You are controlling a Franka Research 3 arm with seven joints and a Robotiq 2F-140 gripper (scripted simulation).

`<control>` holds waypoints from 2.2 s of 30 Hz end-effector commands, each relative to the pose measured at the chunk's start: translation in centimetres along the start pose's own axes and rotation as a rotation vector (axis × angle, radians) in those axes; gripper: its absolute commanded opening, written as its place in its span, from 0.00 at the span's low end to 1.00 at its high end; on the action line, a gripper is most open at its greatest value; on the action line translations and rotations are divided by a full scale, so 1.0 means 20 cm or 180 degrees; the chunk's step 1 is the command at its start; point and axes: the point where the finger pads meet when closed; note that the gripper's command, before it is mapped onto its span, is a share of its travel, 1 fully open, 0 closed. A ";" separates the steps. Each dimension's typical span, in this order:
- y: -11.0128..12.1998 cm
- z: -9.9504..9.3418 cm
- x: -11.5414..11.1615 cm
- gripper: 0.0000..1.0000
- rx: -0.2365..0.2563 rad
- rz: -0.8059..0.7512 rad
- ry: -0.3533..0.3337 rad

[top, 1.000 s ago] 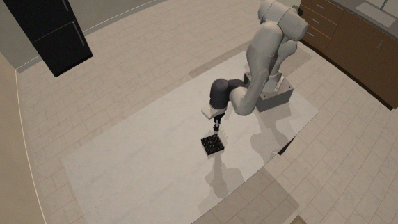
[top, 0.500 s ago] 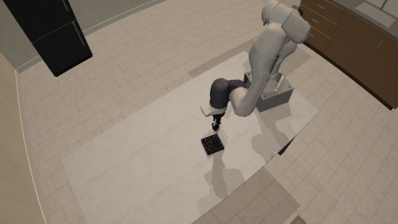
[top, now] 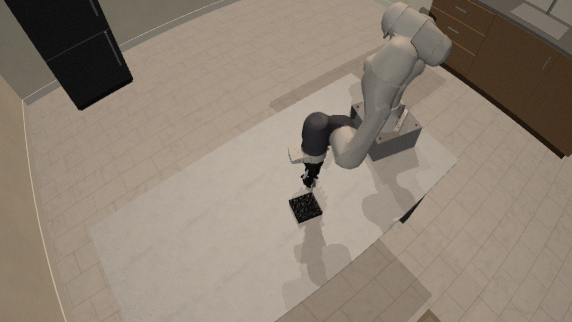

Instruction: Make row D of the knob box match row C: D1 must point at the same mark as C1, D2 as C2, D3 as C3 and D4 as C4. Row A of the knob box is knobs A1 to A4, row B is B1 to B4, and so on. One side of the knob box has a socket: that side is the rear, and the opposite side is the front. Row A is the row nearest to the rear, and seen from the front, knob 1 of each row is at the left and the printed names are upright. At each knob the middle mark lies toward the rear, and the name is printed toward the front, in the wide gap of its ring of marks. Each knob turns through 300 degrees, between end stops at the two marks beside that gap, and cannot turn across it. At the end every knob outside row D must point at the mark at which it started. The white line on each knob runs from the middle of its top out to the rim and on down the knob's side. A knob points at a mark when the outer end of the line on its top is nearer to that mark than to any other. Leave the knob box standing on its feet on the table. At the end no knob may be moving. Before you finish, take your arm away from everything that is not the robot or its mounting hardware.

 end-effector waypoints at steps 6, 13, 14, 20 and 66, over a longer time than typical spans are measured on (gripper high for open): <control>0.00 -0.01 -0.01 0.12 -0.0035 0.0755 -0.0003; 0.00 -0.02 -0.01 0.12 -0.0027 0.1117 -0.0002; 0.00 -0.02 -0.01 0.12 -0.0026 0.1168 -0.0002; -0.01 -0.03 -0.01 0.12 -0.0018 0.1459 -0.0002; -0.02 -0.05 -0.01 0.12 0.0001 0.2030 -0.0007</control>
Point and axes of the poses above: the point where the finger pads meet when closed, its own z axis out along the fingers, its own y axis across the jaws, x = y × z, and after that the axes turned 10 degrees about -z, right-handed
